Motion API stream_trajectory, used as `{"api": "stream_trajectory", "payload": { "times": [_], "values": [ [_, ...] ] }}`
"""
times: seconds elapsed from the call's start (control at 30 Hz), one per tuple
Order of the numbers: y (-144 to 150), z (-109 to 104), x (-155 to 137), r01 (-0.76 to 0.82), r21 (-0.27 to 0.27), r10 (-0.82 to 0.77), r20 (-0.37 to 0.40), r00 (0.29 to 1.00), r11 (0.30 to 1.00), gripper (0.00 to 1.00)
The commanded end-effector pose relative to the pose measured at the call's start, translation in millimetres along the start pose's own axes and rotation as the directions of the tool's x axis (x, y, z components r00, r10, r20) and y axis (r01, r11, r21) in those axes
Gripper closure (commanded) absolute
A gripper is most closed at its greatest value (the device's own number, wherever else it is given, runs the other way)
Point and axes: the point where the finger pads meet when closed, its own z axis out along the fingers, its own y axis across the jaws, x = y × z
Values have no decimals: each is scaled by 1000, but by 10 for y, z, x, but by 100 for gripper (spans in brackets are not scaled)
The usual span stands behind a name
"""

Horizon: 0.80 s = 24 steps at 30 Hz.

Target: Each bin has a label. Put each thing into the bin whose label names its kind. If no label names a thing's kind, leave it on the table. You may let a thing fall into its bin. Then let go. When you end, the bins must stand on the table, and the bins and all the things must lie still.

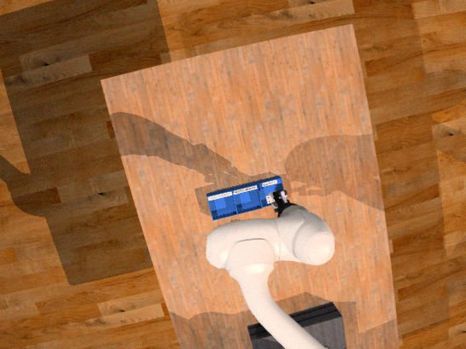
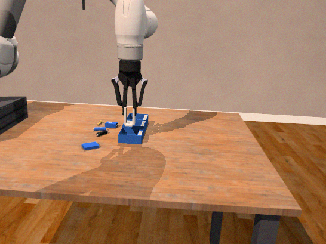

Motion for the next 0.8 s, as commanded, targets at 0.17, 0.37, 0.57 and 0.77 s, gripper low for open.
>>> {"api": "stream_trajectory", "payload": {
  "times": [0.17, 0.37, 0.57, 0.77],
  "values": [
    [0, -1, -1, -39, -5, 39, -15, 999, 999, 87],
    [-1, -1, -3, -39, -5, 39, -15, 999, 999, 87],
    [0, 79, -2, -39, -5, 39, -15, 999, 999, 87],
    [0, 199, 0, -39, -5, 39, -15, 999, 999, 87]
  ]
}}
